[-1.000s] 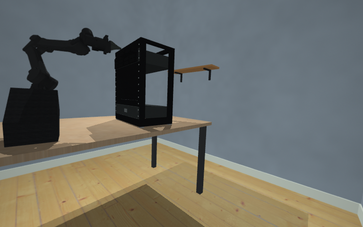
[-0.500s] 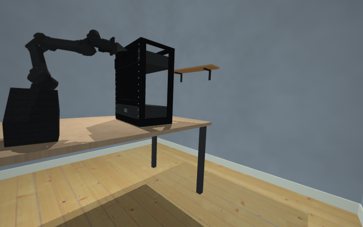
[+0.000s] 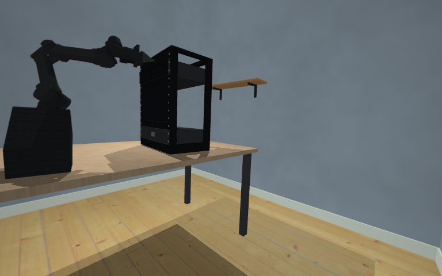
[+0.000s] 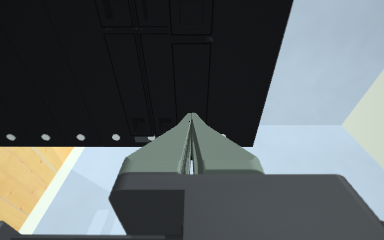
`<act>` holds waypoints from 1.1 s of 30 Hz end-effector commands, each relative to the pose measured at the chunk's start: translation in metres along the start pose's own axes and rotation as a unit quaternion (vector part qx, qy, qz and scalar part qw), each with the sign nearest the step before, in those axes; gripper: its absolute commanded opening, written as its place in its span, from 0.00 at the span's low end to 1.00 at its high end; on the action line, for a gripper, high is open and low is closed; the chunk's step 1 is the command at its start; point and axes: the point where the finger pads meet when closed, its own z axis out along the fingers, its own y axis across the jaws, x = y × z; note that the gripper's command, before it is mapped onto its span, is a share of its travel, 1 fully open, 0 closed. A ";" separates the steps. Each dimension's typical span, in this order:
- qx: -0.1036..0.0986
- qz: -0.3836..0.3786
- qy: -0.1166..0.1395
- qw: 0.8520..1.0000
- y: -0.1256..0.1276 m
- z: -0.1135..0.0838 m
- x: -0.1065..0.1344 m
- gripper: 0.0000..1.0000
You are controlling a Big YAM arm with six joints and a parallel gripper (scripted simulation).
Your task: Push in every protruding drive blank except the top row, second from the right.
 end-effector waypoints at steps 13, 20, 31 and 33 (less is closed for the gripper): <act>0.002 -0.002 0.004 1.000 -0.008 0.001 0.004 0.00; 0.005 -0.015 -0.011 1.000 -0.017 0.021 -0.007 0.00; 0.004 -0.014 -0.011 1.000 -0.016 0.039 -0.008 0.00; 0.004 -0.014 -0.011 1.000 -0.016 0.039 -0.008 0.00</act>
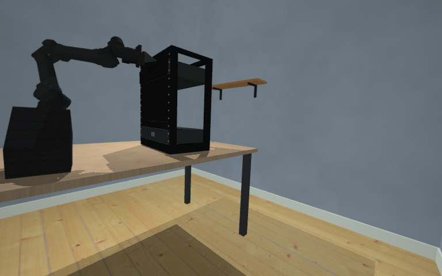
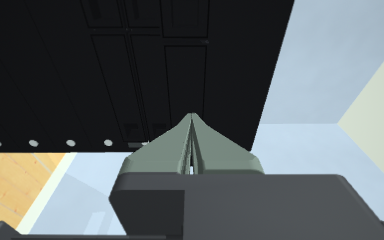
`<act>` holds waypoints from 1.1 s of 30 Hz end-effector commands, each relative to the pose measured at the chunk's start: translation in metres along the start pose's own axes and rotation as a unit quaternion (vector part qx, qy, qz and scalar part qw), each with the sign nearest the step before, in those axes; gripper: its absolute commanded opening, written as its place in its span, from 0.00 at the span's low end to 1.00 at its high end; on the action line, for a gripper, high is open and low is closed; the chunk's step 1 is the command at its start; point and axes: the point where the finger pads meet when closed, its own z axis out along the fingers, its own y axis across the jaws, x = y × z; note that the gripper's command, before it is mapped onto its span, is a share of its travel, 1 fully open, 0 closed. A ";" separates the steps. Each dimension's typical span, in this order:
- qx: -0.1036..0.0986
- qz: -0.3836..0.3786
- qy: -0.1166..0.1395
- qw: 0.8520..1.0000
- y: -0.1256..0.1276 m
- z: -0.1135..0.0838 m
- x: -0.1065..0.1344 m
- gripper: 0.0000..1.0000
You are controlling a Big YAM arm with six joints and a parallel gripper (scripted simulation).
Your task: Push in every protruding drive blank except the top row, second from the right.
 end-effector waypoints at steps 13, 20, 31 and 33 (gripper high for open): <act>-0.003 -0.011 -0.015 1.000 -0.012 0.029 -0.008 0.00; -0.003 -0.011 -0.015 1.000 -0.012 0.029 -0.008 0.00; -0.003 -0.011 -0.016 1.000 -0.009 0.044 -0.009 0.00; -0.003 -0.011 -0.016 1.000 -0.008 0.049 -0.009 0.00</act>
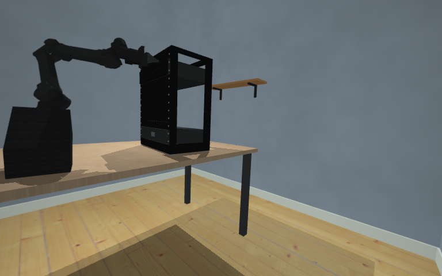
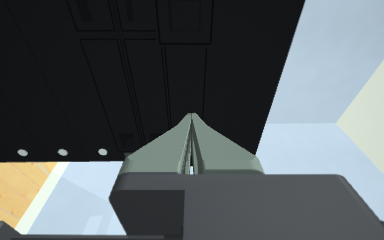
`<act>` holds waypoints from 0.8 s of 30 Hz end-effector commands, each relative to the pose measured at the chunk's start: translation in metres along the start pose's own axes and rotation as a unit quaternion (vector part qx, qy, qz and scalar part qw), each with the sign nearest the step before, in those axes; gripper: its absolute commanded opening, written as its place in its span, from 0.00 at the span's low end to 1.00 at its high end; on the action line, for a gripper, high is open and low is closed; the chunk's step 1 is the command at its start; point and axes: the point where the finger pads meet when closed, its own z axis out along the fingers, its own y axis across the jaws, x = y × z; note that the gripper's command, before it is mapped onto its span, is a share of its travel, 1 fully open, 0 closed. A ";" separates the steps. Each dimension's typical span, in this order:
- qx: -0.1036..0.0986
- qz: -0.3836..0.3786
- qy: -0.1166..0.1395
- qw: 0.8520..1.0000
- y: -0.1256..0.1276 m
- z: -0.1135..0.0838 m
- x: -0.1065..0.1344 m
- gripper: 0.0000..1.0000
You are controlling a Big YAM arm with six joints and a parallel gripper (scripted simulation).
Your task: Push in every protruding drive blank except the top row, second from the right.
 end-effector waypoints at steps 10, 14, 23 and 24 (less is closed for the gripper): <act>-0.007 -0.009 -0.018 1.000 -0.007 0.038 -0.009 0.00; -0.007 -0.009 -0.018 1.000 -0.007 0.038 -0.009 0.00; -0.007 -0.009 -0.018 1.000 -0.007 0.038 -0.009 0.00; -0.007 -0.009 -0.018 1.000 -0.007 0.038 -0.009 0.00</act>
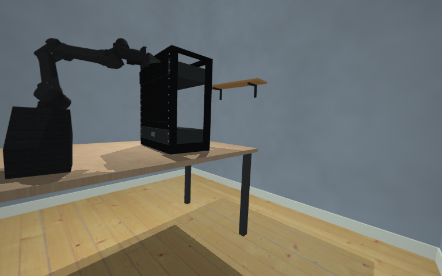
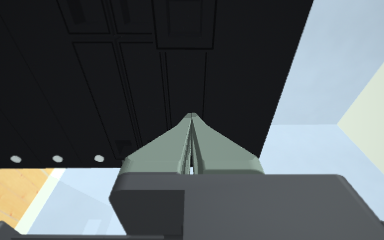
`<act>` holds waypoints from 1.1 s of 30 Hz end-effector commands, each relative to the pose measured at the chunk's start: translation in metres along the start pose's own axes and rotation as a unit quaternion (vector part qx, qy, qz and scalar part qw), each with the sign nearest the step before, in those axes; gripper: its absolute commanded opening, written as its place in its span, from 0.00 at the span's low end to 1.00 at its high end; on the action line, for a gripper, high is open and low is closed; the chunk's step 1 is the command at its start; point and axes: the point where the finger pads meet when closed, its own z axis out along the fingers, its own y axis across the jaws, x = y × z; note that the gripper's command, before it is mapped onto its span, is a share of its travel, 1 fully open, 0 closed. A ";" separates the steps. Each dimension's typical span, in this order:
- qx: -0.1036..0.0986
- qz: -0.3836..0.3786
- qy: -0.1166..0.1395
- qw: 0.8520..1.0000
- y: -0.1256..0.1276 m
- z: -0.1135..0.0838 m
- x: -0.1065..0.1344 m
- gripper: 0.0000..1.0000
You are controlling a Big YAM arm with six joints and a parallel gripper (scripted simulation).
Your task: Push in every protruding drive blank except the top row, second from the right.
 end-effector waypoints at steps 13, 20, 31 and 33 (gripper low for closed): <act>-0.007 -0.008 -0.017 1.000 -0.003 0.040 -0.010 0.00; -0.007 -0.008 -0.017 1.000 -0.003 0.040 -0.010 0.00; -0.007 -0.008 -0.017 1.000 -0.003 0.040 -0.010 0.00; -0.007 -0.008 -0.017 1.000 -0.003 0.040 -0.010 0.00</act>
